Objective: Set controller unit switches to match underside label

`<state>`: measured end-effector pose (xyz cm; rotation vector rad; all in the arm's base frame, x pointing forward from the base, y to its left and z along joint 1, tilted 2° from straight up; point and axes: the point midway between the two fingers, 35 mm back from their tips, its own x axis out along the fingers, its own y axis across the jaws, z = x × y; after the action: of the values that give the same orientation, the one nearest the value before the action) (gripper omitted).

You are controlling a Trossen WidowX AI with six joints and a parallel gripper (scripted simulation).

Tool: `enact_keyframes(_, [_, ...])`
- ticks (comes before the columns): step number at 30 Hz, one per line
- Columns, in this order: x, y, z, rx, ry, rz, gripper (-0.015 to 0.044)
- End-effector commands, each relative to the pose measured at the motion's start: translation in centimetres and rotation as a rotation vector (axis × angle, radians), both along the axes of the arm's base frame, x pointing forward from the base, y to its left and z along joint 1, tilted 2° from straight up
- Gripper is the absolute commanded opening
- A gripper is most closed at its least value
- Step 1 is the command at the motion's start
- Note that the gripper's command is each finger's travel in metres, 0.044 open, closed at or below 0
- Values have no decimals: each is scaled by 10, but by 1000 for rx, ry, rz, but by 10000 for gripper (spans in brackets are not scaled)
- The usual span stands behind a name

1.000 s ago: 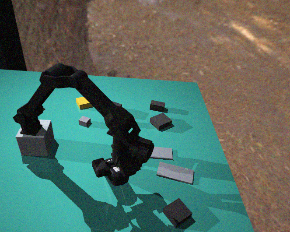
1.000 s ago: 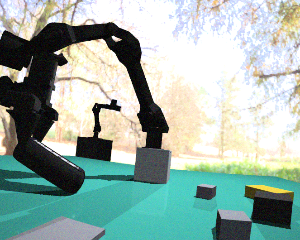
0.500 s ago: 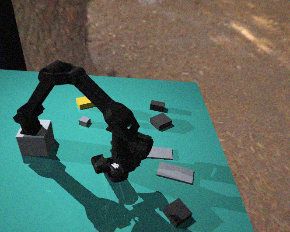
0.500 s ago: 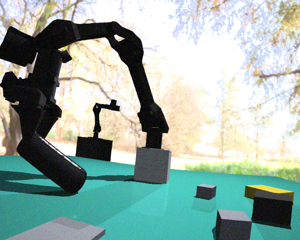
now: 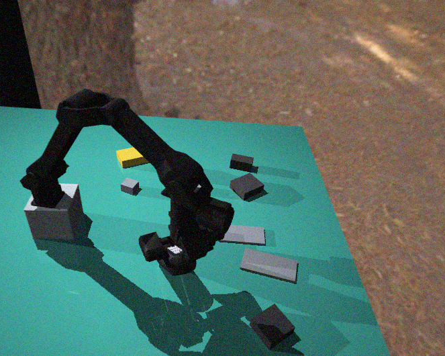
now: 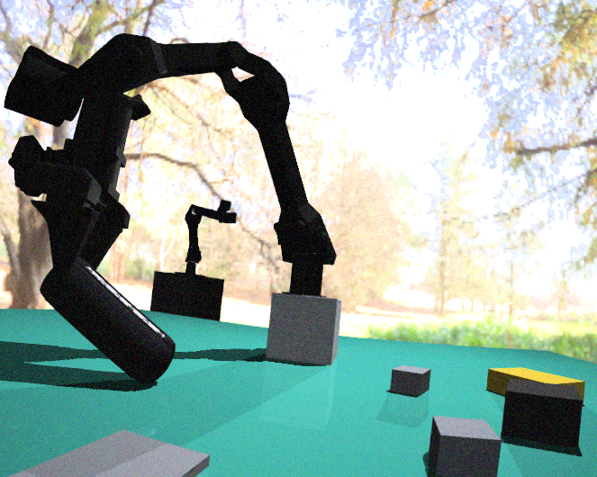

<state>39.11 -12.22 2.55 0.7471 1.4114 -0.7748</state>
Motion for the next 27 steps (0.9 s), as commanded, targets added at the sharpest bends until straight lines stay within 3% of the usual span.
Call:
enact_keyframes(1, [-3, 4, 3, 7, 4, 0, 336])
enact_keyframes(27, [-12, 18, 16, 8, 4, 0, 336])
